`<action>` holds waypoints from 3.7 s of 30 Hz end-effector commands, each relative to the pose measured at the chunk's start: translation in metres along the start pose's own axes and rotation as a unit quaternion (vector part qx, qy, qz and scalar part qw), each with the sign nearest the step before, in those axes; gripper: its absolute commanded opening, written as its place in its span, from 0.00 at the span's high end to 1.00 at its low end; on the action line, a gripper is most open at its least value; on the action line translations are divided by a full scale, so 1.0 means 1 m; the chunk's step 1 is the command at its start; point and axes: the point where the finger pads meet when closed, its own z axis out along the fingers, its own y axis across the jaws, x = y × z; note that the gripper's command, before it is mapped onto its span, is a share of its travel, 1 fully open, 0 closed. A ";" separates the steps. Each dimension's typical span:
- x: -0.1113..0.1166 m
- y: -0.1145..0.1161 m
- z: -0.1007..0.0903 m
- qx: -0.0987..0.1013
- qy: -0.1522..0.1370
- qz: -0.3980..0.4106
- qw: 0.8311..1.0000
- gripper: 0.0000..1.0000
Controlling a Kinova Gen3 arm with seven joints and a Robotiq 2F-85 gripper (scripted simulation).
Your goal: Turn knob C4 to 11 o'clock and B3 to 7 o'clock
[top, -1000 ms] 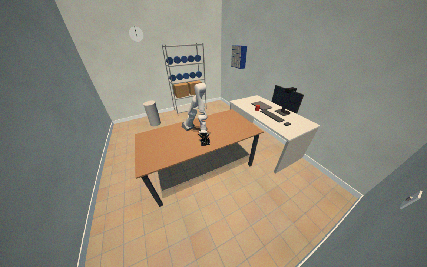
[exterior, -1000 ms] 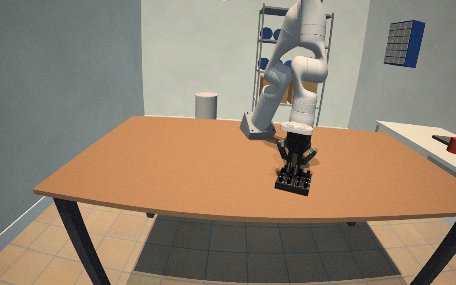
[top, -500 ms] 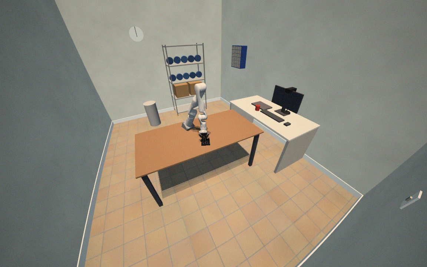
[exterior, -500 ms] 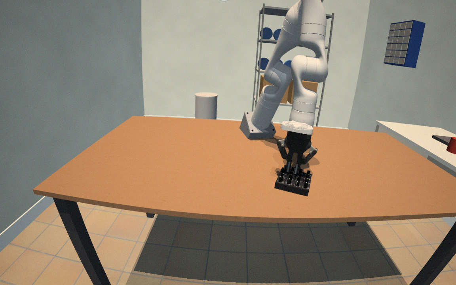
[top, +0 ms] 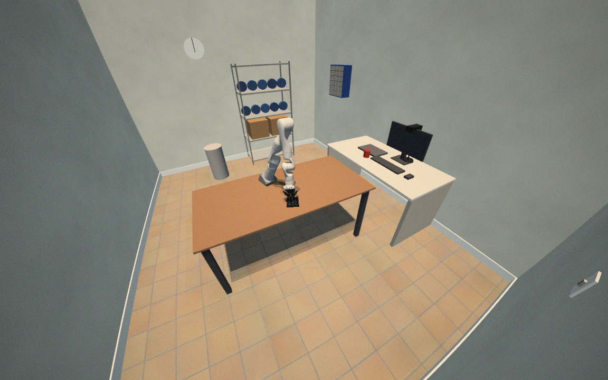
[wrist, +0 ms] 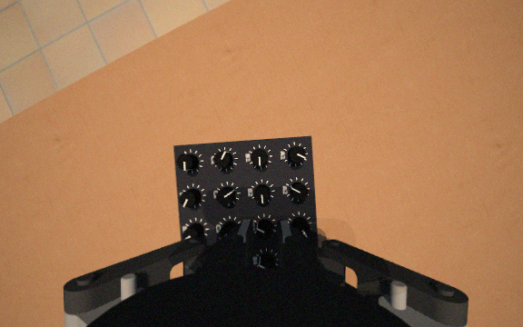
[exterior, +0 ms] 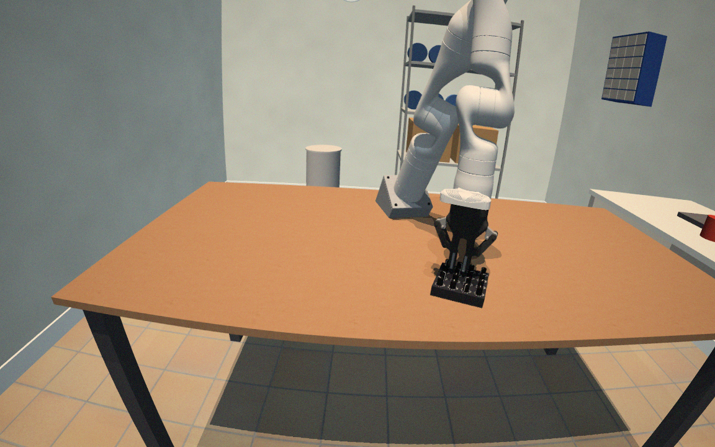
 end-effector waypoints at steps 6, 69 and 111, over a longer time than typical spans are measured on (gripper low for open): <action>0.001 0.000 -0.002 0.001 0.002 -0.001 1.000 0.81; 0.001 -0.001 -0.031 0.001 0.003 -0.001 1.000 0.81; -0.026 -0.025 -0.051 0.001 0.003 -0.017 1.000 0.81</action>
